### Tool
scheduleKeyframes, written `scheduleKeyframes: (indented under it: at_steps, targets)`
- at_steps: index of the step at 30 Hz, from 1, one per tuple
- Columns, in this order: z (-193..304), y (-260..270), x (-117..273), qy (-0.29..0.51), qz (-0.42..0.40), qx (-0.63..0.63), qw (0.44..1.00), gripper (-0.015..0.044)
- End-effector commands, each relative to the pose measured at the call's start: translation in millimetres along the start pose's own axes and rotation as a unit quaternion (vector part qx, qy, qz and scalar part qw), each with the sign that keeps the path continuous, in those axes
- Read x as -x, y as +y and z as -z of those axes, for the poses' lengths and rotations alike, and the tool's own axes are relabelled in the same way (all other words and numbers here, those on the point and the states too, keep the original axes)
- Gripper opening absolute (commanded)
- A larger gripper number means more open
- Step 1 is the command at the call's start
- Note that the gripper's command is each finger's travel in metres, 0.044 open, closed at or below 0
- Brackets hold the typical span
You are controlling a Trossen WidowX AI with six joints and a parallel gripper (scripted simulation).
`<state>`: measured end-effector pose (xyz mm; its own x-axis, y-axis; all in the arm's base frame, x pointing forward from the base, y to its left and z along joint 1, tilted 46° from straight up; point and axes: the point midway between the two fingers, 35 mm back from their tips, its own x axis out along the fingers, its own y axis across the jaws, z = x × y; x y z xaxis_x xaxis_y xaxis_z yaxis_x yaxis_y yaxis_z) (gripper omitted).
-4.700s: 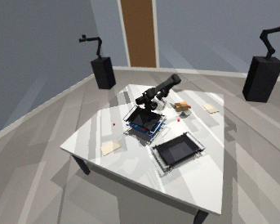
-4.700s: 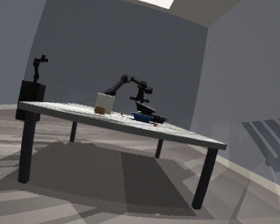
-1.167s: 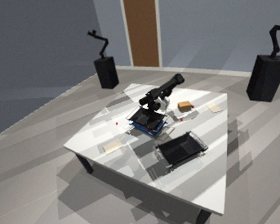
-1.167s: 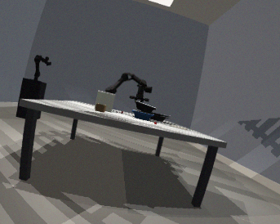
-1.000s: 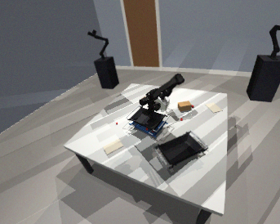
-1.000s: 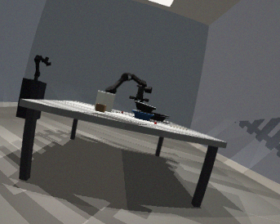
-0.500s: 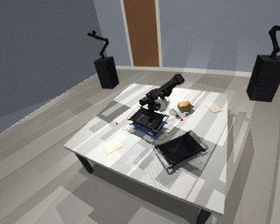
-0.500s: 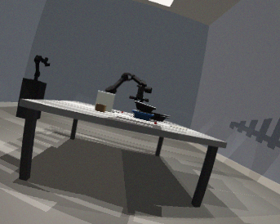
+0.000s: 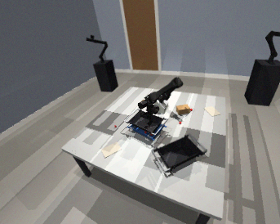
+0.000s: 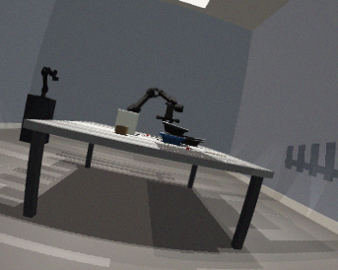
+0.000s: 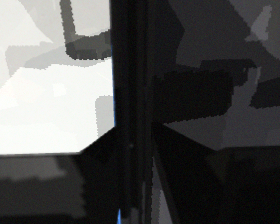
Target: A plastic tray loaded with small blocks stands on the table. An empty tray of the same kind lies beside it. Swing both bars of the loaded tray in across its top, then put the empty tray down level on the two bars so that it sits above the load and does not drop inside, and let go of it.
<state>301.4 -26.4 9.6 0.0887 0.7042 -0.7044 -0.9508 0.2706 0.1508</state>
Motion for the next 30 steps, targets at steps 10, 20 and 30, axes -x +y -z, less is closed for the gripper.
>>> scheduleKeyframes:
  at_steps: [10, 20, 30]
  targets:
    - [-1.9, 4.2, -5.8, 0.0, -0.011, -0.003, 1.0, 0.0]
    - [-1.9, 4.2, -5.8, 0.0, -0.011, -0.003, 1.0, 0.0]
    - [-1.8, 6.3, -14.2, 0.0, -0.011, -0.003, 1.0, 0.0]
